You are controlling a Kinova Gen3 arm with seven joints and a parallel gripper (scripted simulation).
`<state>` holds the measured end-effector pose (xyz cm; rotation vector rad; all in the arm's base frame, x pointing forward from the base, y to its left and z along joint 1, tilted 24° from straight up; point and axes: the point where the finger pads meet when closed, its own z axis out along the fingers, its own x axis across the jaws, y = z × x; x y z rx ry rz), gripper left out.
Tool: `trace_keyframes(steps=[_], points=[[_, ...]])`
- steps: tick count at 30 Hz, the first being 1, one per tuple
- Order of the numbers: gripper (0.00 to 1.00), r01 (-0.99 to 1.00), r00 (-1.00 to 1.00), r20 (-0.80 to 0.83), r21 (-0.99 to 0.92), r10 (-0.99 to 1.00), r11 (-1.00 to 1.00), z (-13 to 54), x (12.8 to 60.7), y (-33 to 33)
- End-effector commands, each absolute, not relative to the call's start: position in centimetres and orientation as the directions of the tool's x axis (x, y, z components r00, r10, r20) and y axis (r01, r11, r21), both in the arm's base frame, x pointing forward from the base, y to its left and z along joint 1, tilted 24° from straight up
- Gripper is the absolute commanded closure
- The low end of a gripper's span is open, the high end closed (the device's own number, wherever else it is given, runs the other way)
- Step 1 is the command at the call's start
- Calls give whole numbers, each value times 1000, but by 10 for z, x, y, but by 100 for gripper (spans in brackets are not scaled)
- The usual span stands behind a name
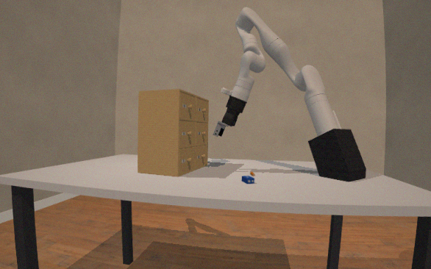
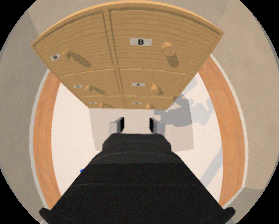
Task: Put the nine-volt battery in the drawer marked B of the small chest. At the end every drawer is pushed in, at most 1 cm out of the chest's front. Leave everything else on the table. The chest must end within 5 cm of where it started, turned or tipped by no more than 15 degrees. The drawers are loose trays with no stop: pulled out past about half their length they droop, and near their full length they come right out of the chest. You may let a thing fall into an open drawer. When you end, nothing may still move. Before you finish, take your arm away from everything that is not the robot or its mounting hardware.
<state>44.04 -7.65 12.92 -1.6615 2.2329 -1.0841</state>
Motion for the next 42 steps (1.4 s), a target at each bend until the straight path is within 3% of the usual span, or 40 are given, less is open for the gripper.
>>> trace_keyframes(steps=[1, 42], points=[[0, -769, -377, 277, -626, -884, 131, 136, 442, -74], [0, -857, -374, 277, -468, -885, 216, 156, 419, -58]])
